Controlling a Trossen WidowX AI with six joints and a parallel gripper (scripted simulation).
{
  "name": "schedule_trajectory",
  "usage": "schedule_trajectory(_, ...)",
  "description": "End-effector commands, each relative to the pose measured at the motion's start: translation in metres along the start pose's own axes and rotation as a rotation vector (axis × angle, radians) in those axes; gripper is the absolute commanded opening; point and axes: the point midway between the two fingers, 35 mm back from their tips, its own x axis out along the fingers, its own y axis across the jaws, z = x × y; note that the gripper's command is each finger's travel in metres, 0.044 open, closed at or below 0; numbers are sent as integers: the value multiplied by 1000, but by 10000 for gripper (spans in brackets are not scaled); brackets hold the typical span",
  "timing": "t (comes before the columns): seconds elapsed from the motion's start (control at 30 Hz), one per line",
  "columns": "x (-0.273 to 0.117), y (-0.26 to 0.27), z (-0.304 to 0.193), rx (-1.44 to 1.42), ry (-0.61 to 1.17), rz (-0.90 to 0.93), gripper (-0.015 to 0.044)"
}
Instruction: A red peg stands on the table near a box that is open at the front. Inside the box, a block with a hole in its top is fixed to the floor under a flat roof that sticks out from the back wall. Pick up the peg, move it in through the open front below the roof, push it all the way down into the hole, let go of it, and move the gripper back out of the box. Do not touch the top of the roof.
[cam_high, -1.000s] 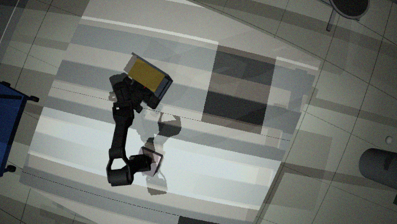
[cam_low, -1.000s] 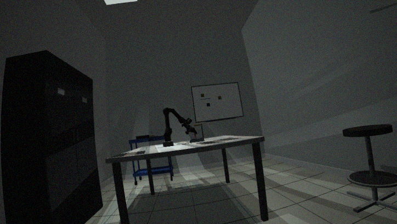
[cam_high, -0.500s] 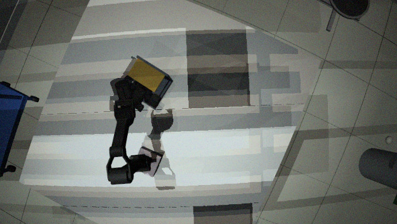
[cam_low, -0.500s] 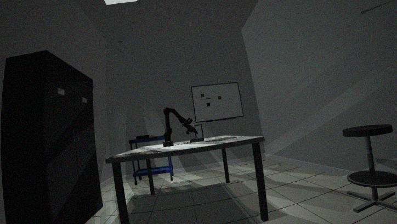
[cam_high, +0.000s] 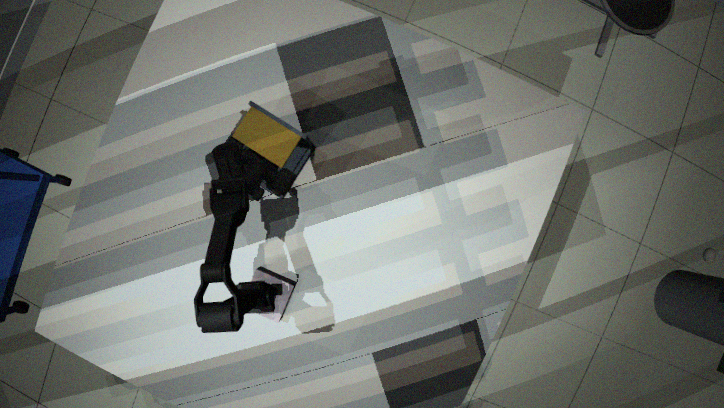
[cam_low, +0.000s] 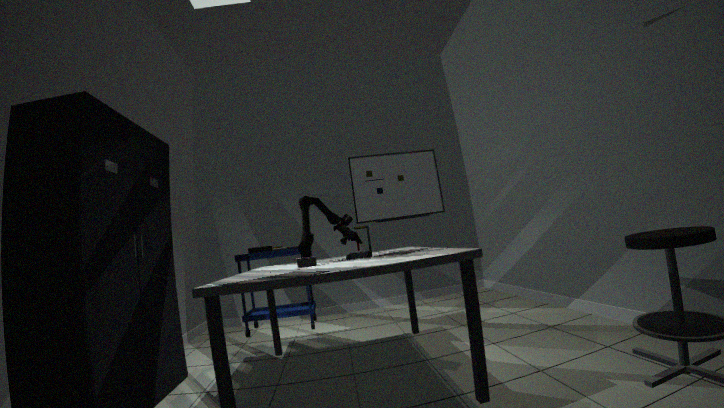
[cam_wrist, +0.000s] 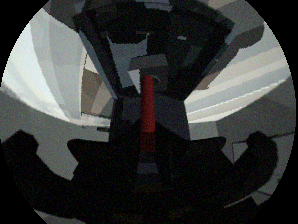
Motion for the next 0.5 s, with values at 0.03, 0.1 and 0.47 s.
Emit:
schedule_trajectory(0.03, 2, -1, -3, -3, 1, -5, 0)
schedule_trajectory(0.1, 3, -2, -4, -3, 1, -5, 0)
schedule_trajectory(0.47, 7, -3, -7, -3, 2, -5, 0)
